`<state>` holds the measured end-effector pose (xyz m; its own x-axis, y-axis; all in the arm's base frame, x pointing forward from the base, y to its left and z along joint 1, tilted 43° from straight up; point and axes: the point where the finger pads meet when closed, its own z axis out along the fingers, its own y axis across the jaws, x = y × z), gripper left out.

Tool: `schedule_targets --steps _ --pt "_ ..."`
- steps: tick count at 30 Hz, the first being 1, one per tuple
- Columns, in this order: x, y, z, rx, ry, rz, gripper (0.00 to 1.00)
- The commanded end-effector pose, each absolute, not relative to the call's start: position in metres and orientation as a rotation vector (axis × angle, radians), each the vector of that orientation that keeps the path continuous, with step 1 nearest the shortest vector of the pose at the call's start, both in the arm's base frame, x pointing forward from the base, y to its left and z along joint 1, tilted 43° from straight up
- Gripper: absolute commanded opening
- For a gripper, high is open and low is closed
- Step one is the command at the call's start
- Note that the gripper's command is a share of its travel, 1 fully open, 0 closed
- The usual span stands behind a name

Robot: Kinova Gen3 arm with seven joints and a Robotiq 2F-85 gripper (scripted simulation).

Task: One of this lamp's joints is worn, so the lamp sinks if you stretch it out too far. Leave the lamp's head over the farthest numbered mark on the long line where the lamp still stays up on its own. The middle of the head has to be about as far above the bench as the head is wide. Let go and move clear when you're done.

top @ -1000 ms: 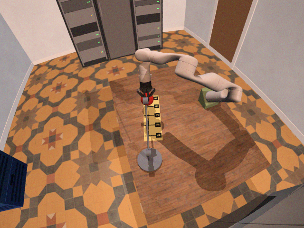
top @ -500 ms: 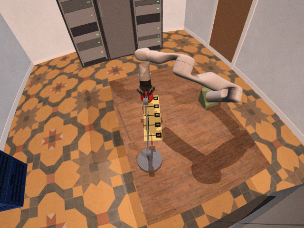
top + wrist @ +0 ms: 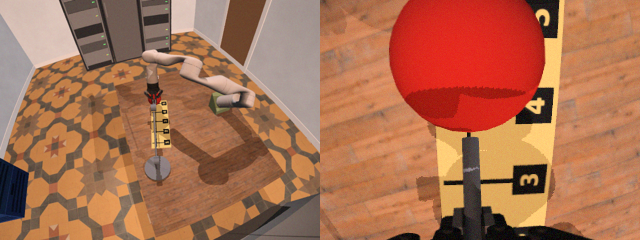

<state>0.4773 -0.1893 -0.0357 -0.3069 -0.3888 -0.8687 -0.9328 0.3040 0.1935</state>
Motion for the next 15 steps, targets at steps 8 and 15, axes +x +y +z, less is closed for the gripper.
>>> schedule_targets --steps 8,15 --pt "0.4671 -0.2027 -0.0527 -1.167 1.868 0.945 0.00" --pt "0.4653 -0.2049 -0.0552 -1.167 1.868 0.945 0.00"
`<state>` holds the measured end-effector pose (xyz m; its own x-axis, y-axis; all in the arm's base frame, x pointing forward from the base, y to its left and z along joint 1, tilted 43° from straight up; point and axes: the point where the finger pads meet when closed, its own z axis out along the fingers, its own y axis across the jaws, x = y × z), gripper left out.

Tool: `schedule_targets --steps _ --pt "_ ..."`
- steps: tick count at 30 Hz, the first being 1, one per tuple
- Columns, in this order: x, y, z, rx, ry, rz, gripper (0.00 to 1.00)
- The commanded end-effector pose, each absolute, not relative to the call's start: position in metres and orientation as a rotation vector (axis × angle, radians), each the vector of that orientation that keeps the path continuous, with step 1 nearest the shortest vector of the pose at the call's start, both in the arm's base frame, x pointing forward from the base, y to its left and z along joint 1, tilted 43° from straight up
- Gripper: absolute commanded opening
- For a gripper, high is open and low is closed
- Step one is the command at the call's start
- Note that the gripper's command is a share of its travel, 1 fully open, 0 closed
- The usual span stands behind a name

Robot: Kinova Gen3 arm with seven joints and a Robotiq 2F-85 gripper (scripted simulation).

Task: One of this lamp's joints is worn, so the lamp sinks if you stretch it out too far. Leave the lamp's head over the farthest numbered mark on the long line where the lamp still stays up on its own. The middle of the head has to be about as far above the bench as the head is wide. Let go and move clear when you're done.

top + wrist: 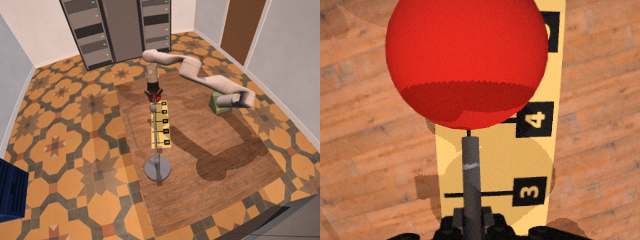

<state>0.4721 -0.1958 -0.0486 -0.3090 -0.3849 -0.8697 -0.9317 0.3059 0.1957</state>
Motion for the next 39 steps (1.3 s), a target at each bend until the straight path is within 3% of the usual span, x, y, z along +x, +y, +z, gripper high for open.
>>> schedule_targets --steps 1,23,24,39 --pt "0.4651 -0.2052 -0.0555 -1.167 1.868 0.945 0.00" --pt "0.4624 -0.2116 -0.0520 -1.167 1.868 0.945 0.00" --pt "0.4628 -0.2111 -0.0517 -1.168 1.867 0.945 1.00" --pt "0.4676 -0.2043 -0.0479 -1.174 1.851 0.951 1.00"
